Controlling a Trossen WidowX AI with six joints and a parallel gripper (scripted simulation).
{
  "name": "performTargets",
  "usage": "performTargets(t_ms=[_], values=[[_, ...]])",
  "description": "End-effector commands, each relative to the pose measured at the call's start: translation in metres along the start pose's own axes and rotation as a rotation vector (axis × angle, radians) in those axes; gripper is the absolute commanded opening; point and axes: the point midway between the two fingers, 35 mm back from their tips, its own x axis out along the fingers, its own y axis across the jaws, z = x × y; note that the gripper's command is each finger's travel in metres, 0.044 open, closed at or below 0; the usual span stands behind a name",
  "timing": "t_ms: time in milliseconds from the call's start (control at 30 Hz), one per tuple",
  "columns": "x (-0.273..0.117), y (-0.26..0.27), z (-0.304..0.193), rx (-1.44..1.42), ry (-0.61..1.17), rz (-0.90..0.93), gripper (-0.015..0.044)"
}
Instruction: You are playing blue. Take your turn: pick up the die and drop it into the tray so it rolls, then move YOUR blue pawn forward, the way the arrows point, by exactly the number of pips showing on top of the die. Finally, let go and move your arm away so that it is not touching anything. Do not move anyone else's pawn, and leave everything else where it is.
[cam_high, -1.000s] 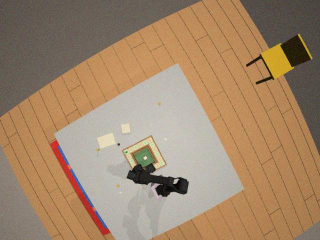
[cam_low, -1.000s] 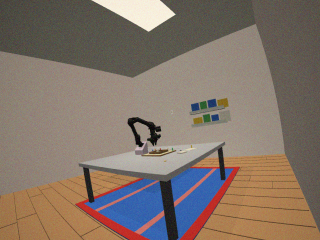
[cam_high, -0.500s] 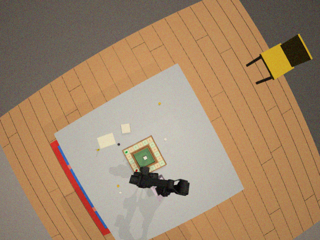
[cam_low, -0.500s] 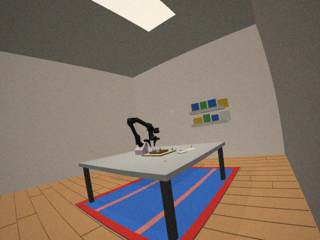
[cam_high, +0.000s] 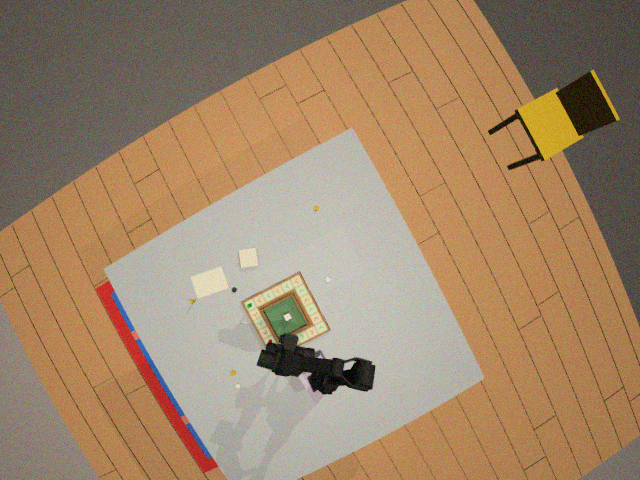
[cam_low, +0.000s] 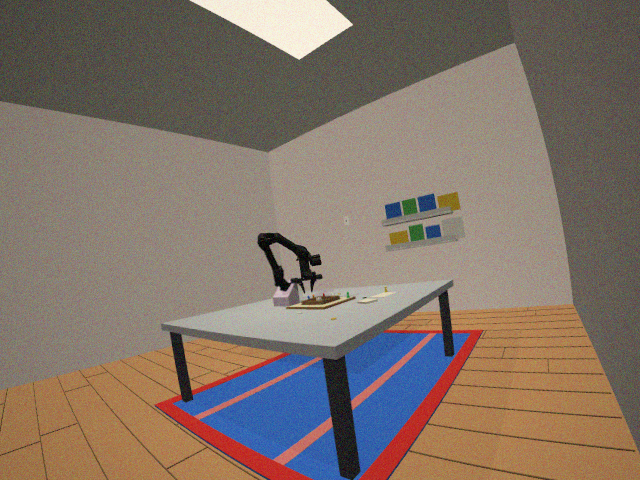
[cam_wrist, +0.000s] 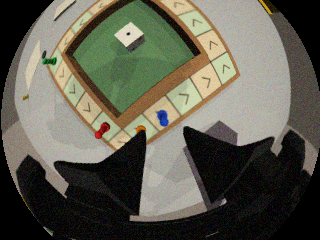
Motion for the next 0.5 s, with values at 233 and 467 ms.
performTargets(t_ms=[233,467], values=[[0.018,-0.001,0.0,-0.006,-0.003,-0.003,0.02],[0.03,-0.001,0.0,-0.006,-0.003,-0.004,0.02]])
